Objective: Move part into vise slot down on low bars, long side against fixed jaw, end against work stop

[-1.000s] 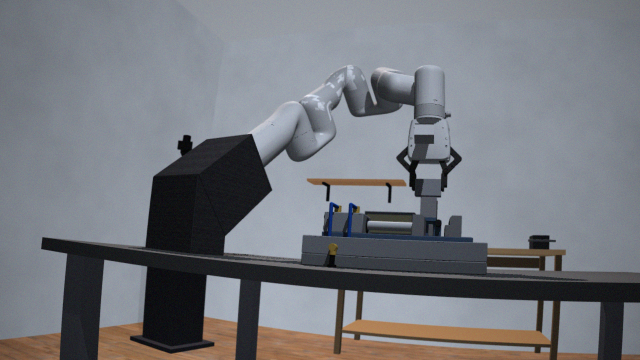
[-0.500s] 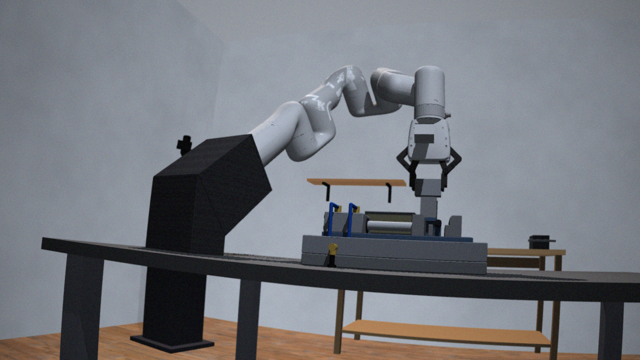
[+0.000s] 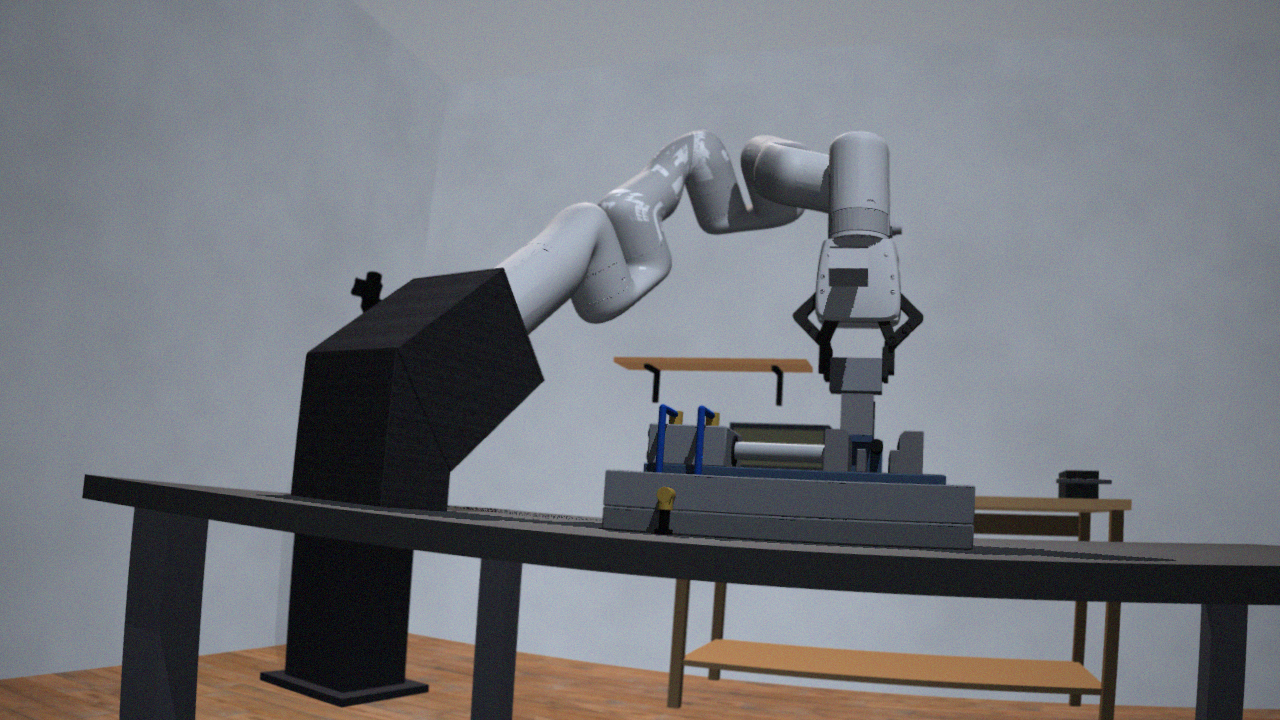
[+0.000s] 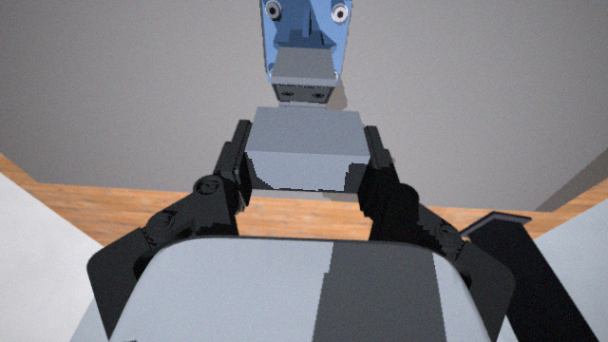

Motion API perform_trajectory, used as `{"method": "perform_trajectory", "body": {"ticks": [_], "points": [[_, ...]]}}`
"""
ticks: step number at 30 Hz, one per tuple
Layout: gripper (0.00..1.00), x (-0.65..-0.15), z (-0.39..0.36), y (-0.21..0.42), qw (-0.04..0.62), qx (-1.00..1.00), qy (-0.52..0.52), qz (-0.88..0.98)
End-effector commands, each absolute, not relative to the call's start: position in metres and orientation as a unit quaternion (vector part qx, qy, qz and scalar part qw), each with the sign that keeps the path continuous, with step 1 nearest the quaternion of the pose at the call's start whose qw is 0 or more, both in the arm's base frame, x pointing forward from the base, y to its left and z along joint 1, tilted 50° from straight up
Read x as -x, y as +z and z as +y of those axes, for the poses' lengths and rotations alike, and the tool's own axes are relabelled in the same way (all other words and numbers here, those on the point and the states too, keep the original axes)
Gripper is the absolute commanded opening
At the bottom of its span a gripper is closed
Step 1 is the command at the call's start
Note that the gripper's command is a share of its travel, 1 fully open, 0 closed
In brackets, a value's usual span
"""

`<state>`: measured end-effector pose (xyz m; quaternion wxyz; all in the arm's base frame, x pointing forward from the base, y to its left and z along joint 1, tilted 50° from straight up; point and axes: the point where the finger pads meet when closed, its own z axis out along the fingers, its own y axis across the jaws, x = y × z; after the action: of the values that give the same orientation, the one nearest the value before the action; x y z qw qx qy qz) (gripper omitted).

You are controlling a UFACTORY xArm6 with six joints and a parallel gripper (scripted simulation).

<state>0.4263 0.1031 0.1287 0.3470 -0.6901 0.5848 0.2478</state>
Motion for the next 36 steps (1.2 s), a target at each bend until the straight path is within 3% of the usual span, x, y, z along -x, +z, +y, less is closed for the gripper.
{"method": "perform_trajectory", "body": {"ticks": [1,36], "points": [[0.00,-0.4272,0.1024,0.1296,0.347,0.690,0.246,0.585],[0.00,-0.4256,0.1048,0.1314,0.279,0.713,0.167,0.620]]}}
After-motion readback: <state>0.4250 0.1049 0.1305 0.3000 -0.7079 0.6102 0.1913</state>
